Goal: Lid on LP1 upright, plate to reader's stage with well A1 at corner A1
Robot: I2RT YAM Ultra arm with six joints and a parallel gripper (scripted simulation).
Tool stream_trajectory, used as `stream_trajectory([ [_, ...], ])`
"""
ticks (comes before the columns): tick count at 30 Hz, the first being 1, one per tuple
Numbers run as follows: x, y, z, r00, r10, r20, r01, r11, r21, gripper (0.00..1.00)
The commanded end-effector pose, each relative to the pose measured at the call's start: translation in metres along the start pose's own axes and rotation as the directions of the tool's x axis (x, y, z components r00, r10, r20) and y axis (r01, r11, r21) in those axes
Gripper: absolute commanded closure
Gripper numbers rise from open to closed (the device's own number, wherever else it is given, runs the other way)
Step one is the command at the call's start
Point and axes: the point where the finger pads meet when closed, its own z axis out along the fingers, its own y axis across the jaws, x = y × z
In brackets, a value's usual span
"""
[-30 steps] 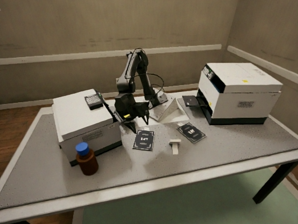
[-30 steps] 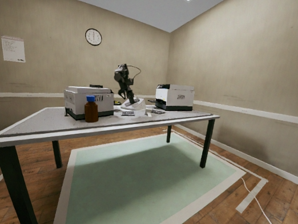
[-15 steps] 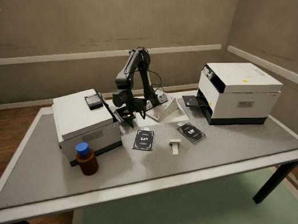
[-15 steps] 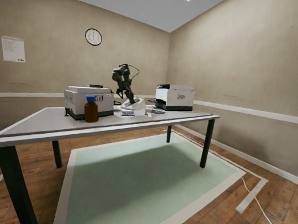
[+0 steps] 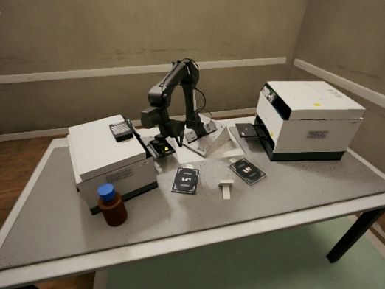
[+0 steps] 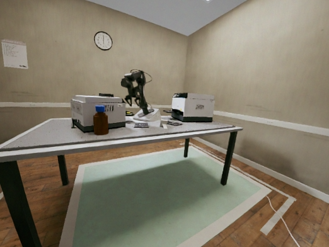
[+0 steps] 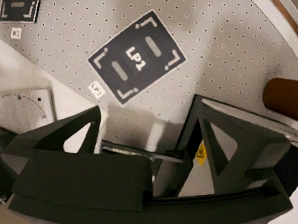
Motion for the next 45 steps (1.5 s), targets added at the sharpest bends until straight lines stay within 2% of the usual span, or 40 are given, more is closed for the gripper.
stream_trajectory([
  [1,0.006,-0.007,-0.023,1.000,-0.007,-0.025,0.009,0.998,0.057,0.00],
  [7,0.015,-0.003,-0.033,1.000,-0.008,-0.015,0.009,0.998,0.056,0.00],
  [8,0.018,-0.002,-0.035,0.999,-0.001,-0.039,0.004,0.998,0.065,0.00],
  [14,0.032,0.008,-0.048,0.998,0.005,-0.059,-0.001,0.998,0.061,0.00],
  [17,0.046,0.009,-0.050,0.993,0.029,-0.119,-0.021,0.997,0.069,0.00],
  [19,0.051,0.009,-0.050,0.994,0.028,-0.109,-0.021,0.998,0.064,0.00],
  [24,0.062,0.011,-0.054,0.989,0.054,-0.140,-0.044,0.996,0.074,0.00],
  [32,0.091,0.019,-0.064,0.967,0.128,-0.219,-0.111,0.990,0.089,0.00],
  [37,0.110,0.033,-0.064,0.951,0.176,-0.255,-0.164,0.984,0.070,0.00],
  [39,0.110,0.033,-0.064,0.951,0.176,-0.255,-0.164,0.984,0.070,0.00],
  [41,0.119,0.040,-0.066,0.931,0.211,-0.298,-0.202,0.977,0.063,0.00],
  [42,0.120,0.043,-0.064,0.936,0.213,-0.281,-0.205,0.977,0.058,0.00],
  [45,0.128,0.049,-0.068,0.927,0.232,-0.295,-0.225,0.973,0.060,0.00],
])
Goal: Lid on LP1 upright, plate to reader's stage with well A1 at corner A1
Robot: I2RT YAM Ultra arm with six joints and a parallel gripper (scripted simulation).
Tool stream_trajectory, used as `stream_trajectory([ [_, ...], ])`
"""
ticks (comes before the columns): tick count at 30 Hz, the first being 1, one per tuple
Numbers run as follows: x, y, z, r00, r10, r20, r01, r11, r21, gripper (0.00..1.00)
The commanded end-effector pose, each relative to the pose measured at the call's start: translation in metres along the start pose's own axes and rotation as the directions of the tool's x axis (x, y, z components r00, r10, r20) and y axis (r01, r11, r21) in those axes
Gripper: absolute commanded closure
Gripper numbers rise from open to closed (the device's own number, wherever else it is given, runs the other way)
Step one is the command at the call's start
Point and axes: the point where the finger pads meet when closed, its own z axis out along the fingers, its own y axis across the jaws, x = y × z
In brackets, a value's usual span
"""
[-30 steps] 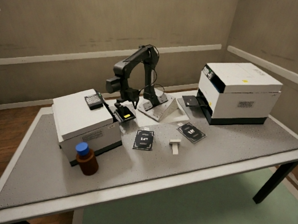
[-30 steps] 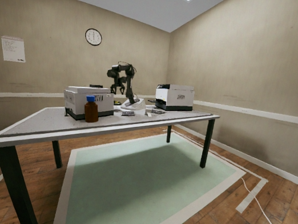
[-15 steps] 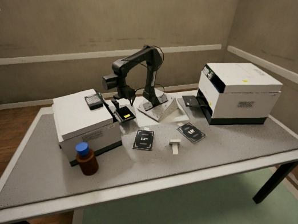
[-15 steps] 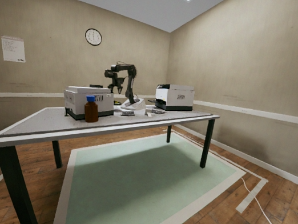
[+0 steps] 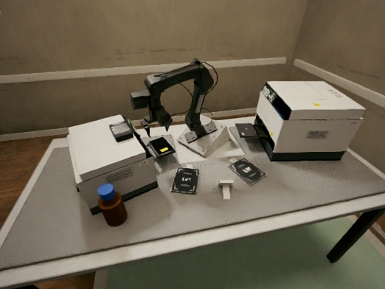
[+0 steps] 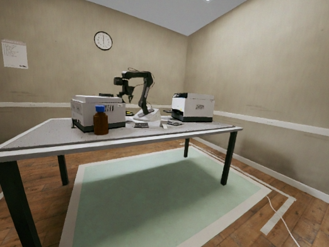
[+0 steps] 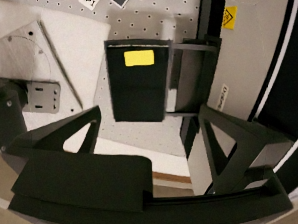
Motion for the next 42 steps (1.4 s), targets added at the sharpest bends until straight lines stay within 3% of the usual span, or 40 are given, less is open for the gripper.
stream_trajectory([
  [1,0.008,0.017,-0.004,1.000,0.012,-0.012,-0.012,1.000,-0.021,0.00],
  [5,0.019,0.020,-0.009,0.999,0.027,-0.028,-0.027,1.000,-0.012,0.00],
  [18,0.020,0.015,-0.008,0.999,0.024,-0.033,-0.025,1.000,-0.011,0.00],
  [19,0.019,0.023,-0.005,0.999,0.030,-0.026,-0.031,0.999,-0.023,0.00],
  [22,0.018,0.017,-0.001,1.000,0.011,-0.024,-0.011,1.000,-0.001,0.00],
  [42,0.021,0.018,0.023,0.999,0.021,-0.038,-0.021,1.000,-0.004,0.00],
])
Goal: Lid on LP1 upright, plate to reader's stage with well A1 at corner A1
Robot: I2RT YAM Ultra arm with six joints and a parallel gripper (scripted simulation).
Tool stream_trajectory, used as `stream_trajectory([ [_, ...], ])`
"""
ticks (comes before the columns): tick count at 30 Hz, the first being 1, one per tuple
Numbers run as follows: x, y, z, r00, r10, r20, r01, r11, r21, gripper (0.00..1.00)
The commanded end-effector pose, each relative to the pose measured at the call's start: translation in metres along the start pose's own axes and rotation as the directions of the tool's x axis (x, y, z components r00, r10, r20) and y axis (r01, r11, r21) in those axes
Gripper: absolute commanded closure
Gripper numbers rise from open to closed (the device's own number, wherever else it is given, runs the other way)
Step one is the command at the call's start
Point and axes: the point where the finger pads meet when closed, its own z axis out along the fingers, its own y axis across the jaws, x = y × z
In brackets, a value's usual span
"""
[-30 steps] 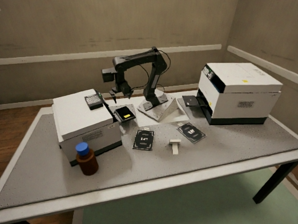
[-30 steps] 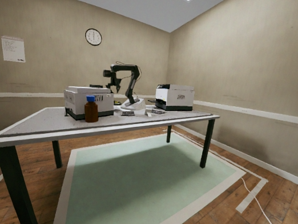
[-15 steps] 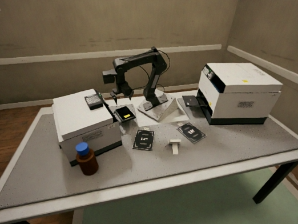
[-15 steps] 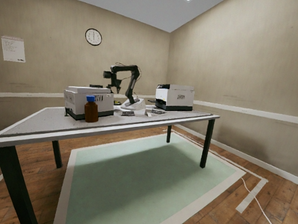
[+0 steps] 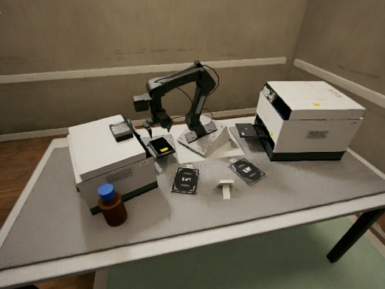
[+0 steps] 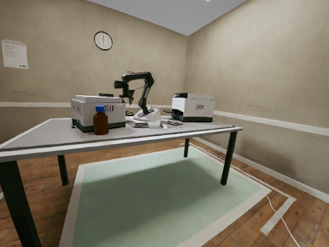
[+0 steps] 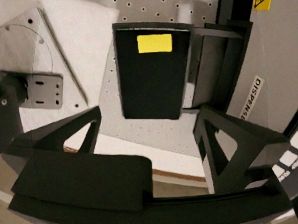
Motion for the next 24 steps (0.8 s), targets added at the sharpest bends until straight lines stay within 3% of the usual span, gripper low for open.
stream_trajectory([
  [1,-0.001,0.000,0.001,1.000,0.001,-0.009,-0.001,0.999,0.035,0.00],
  [24,-0.001,-0.001,0.026,1.000,0.001,-0.007,-0.001,0.999,0.035,0.00],
])
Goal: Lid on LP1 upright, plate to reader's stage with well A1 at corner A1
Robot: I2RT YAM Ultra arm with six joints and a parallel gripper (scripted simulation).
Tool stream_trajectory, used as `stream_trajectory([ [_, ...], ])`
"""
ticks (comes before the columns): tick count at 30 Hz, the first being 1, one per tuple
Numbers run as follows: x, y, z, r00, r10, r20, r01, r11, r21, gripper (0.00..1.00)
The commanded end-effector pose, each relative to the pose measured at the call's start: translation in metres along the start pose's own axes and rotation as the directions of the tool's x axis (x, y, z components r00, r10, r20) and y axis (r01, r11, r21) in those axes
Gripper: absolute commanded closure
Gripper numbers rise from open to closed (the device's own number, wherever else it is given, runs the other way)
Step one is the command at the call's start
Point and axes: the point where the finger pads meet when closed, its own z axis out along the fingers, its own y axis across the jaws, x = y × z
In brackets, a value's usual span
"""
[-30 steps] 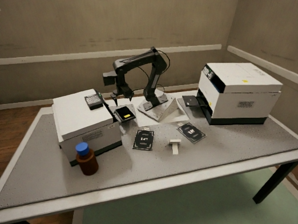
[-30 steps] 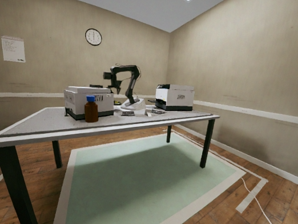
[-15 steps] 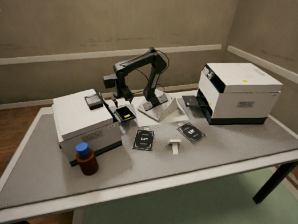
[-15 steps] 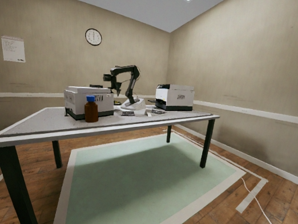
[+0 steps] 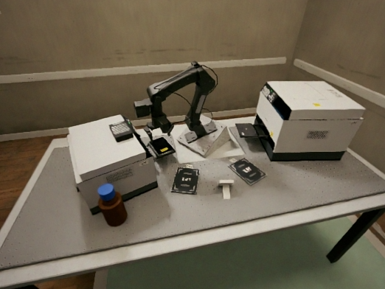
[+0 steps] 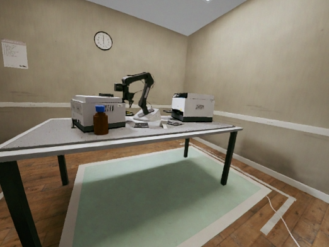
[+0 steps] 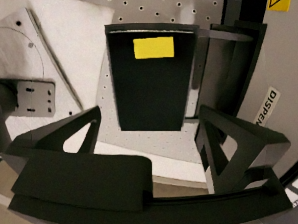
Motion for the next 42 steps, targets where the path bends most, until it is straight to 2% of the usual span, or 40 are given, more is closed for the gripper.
stream_trajectory([
  [1,-0.001,0.000,0.002,1.000,0.001,-0.006,-0.001,1.000,0.029,0.00],
  [13,-0.001,0.000,0.016,1.000,0.002,-0.005,-0.002,1.000,0.023,0.00],
  [18,0.000,0.001,0.029,1.000,0.008,-0.001,-0.008,1.000,-0.005,0.00],
  [24,0.000,0.002,0.037,1.000,0.008,-0.001,-0.008,1.000,-0.006,0.00],
  [26,-0.001,0.001,0.037,1.000,0.005,-0.002,-0.005,1.000,0.006,0.00],
  [28,0.000,0.002,0.041,1.000,0.008,0.000,-0.008,1.000,-0.005,0.00],
  [30,0.000,0.002,0.041,1.000,0.008,0.000,-0.008,1.000,-0.005,0.00],
  [31,0.000,-0.003,0.033,1.000,0.004,-0.002,-0.004,1.000,0.021,0.00],
  [36,0.000,-0.003,0.033,1.000,0.004,-0.002,-0.004,1.000,0.021,0.00],
  [38,0.000,-0.001,0.041,1.000,0.011,-0.001,-0.011,1.000,0.002,0.00],
  [42,-0.001,0.001,0.043,1.000,0.006,0.001,-0.006,1.000,0.003,0.00],
])
